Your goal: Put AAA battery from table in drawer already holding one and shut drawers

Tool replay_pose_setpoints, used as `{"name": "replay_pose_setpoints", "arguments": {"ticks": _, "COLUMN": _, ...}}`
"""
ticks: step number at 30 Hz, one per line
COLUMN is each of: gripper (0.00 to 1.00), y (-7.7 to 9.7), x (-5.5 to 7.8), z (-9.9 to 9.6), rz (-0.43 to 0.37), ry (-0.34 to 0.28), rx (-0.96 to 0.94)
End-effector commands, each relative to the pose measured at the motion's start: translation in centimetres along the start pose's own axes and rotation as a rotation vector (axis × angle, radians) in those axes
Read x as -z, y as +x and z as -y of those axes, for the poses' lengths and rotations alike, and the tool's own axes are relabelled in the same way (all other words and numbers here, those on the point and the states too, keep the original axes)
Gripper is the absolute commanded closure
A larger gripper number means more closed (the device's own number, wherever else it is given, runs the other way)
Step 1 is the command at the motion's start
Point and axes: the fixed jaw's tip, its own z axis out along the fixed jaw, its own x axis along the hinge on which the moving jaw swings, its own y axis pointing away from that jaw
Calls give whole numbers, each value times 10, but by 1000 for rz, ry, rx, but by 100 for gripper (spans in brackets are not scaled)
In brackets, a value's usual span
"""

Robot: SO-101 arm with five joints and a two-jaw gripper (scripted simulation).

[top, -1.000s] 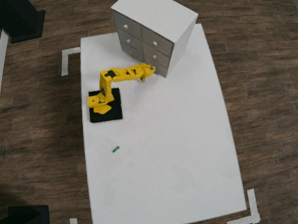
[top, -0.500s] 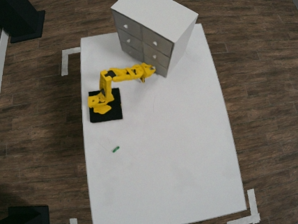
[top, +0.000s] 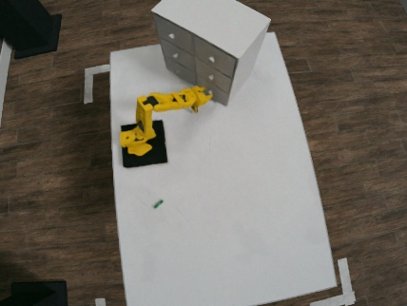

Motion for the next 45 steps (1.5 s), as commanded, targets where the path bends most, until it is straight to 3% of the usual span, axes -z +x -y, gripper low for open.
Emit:
{"name": "replay_pose_setpoints", "arguments": {"ticks": 1, "gripper": 79, "y": -1, "x": 4, "z": -1, "rz": -5, "ry": -3, "rx": -7}}
{"name": "replay_pose_setpoints", "arguments": {"ticks": 23, "gripper": 79, "y": -27, "x": 39, "z": -14, "rz": -7, "ry": -44, "rx": -66}}
{"name": "replay_pose_setpoints", "arguments": {"ticks": 33, "gripper": 79, "y": -27, "x": 39, "z": -14, "rz": -7, "ry": -44, "rx": -66}}
{"name": "replay_pose_setpoints", "arguments": {"ticks": 45, "gripper": 79, "y": -9, "x": 57, "z": -13, "rz": 47, "ry": -38, "rx": -70}}
